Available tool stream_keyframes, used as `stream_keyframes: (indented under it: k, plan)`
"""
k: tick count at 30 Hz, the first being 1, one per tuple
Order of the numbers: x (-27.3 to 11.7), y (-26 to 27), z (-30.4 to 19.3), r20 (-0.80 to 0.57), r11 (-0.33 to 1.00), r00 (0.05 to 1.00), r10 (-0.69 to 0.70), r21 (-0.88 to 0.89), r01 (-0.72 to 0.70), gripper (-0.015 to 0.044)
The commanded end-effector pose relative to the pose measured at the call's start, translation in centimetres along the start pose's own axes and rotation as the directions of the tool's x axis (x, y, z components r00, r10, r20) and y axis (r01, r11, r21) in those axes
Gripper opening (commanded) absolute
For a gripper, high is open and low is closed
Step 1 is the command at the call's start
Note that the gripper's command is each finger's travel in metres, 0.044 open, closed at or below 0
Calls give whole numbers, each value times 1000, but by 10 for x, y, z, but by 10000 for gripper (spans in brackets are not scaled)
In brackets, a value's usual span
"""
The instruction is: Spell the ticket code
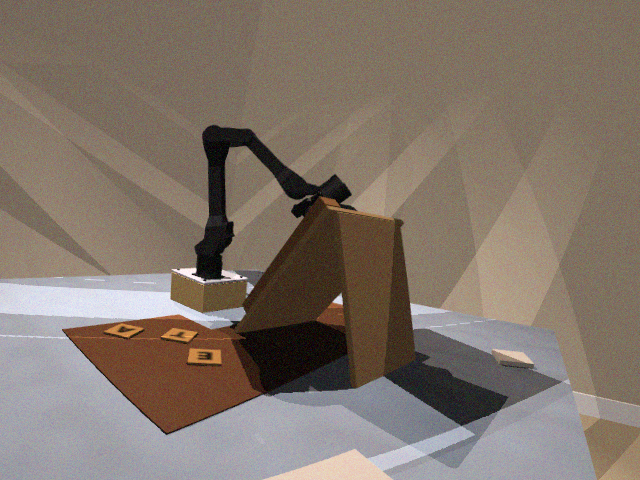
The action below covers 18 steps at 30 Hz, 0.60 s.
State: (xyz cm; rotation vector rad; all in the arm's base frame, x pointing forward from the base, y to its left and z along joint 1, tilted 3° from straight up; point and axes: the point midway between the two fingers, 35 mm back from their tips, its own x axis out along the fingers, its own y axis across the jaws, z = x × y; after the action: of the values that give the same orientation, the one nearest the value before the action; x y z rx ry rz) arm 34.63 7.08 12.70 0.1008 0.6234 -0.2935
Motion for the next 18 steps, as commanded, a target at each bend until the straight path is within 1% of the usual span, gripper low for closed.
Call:
stream_keyframes:
  k: [1,18]
  plan:
    - [0,-4,1,2,1000,1000,4,-2,-4,0]
    - [-1,-16,2,3,1000,1000,3,-3,-3,0]
